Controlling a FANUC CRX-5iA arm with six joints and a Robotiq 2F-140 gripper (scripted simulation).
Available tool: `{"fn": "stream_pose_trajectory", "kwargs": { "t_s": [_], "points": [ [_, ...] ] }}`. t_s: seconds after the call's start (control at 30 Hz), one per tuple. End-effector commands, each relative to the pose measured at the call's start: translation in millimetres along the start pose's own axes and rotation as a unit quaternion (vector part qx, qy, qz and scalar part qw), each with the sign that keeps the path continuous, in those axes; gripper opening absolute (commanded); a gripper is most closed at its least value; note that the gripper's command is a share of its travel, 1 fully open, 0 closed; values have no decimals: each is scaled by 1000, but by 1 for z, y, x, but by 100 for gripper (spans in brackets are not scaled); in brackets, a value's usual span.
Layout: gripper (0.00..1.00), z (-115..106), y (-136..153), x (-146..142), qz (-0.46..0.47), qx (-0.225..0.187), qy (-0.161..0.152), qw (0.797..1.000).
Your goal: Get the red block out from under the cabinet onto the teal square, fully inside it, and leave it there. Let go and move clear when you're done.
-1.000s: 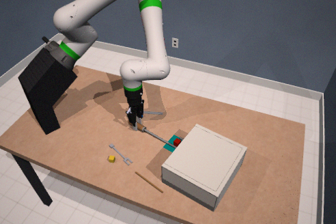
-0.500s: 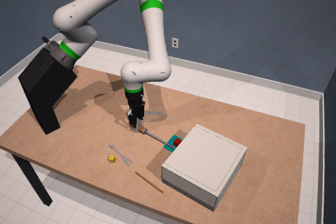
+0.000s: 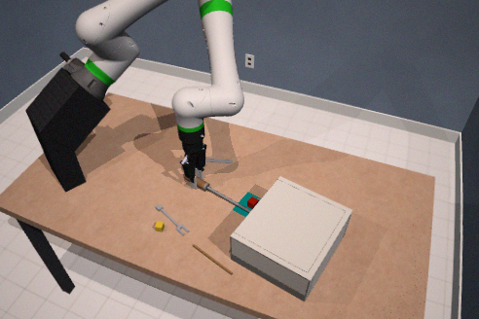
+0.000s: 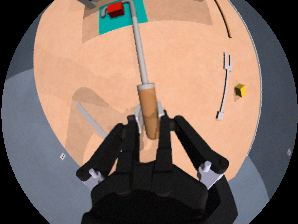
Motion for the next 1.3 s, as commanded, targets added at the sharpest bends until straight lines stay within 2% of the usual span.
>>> {"fn": "stream_pose_trajectory", "kwargs": {
  "t_s": [0.0, 0.47, 0.5, 1.27],
  "points": [
    [0, 0, 0, 0, 0, 0, 0, 1000],
    [0, 0, 0, 0, 0, 0, 0, 1000],
    [34, 0, 0, 0, 0, 0, 0, 1000],
    [34, 0, 0, 0, 0, 0, 0, 1000]
  ]
}}
Point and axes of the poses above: the point where the finger pads meet when closed, its own z axis out along the fingers, its own x axis across the jaws, y = z × x, the point moved 7 cm from there along -z, back along the fingers, and after that the axes turned 3 degrees about -z, right-handed, at the moved point
